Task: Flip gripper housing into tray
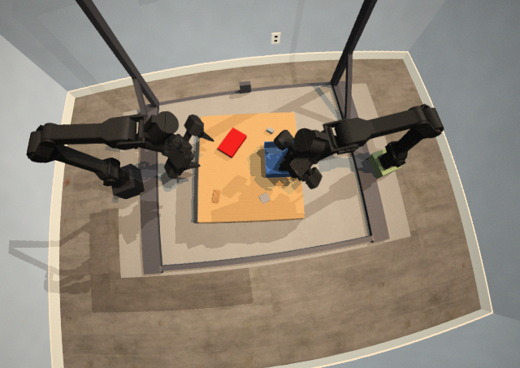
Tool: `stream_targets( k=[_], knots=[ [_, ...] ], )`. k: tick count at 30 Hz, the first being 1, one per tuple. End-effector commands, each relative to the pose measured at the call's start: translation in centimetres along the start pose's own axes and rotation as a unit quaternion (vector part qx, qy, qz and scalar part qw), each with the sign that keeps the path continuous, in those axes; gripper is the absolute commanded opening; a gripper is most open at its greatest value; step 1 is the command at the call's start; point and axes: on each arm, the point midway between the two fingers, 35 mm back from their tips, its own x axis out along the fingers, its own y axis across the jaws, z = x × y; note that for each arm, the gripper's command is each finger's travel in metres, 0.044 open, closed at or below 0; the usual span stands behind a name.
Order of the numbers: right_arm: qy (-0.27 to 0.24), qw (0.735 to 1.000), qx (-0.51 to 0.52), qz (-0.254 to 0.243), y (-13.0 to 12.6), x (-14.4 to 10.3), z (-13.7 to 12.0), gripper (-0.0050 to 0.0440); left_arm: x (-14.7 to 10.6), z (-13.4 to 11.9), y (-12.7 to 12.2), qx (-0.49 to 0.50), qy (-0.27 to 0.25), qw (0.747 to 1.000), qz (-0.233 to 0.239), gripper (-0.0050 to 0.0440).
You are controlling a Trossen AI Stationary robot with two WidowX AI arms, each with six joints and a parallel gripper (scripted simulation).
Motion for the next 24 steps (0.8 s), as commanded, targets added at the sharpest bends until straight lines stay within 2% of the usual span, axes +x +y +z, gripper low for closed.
stream_targets(
  k=[1,6,8,13,16,24],
  knots=[
    [-0.023,0.994,-0.097,0.037,2.3,0.4,2.3,0.044,-2.2,-0.9,-0.7,0.095,0.009,0.995,-0.009,0.0],
    [-0.066,0.97,-0.225,0.061,4.5,0.9,4.6,0.044,-3.2,-2.8,-0.5,0.218,0.037,0.975,-0.008,0.0],
    [-0.066,0.97,-0.225,0.061,4.5,0.9,4.6,0.044,-3.2,-2.8,-0.5,0.218,0.037,0.975,-0.008,0.0],
    [-0.121,0.916,-0.377,0.071,6.6,1.4,7.2,0.044,-4.4,-5.0,-0.2,0.348,0.067,0.935,-0.013,0.0],
    [-0.14,0.893,-0.421,0.071,7.3,1.5,8.1,0.044,-4.8,-5.6,-0.1,0.389,0.077,0.918,-0.017,0.0],
    [-0.141,0.891,-0.425,0.071,7.4,1.5,8.1,0.044,-4.8,-5.7,-0.1,0.392,0.078,0.916,-0.017,0.0]
  ],
)
